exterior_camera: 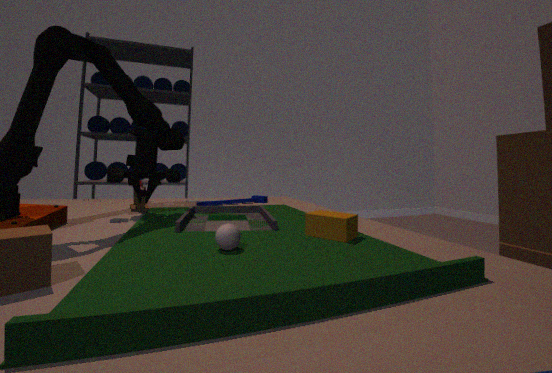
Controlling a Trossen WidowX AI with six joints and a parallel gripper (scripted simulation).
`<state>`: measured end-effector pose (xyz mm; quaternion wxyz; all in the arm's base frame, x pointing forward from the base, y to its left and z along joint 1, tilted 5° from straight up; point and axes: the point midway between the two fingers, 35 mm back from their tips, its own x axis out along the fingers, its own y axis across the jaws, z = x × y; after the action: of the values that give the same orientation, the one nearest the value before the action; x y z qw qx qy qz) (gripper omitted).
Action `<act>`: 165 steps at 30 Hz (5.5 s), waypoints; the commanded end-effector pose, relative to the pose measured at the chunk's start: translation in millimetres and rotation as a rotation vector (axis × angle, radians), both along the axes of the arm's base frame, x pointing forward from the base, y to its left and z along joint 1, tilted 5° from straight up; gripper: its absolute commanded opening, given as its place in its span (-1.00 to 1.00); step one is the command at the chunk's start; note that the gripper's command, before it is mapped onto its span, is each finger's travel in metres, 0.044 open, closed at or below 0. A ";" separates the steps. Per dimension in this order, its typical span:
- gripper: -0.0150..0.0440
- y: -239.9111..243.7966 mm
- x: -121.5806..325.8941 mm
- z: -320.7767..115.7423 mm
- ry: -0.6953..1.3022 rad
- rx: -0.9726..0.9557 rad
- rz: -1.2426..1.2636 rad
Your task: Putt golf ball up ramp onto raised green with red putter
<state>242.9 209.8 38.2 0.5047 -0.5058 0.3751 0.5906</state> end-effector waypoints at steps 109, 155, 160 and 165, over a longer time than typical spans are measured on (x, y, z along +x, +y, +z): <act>-0.49 -406.6 -39.1 133.1 0.100 -0.092 -1.943; -0.49 -413.6 -36.5 67.4 0.104 -0.093 -1.954; -0.49 -414.6 -36.6 67.4 0.104 -0.093 -1.954; -0.49 -430.4 -38.8 66.7 0.102 -0.094 -1.957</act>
<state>204.4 -210.5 103.6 0.7318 0.0365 0.6757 -0.0810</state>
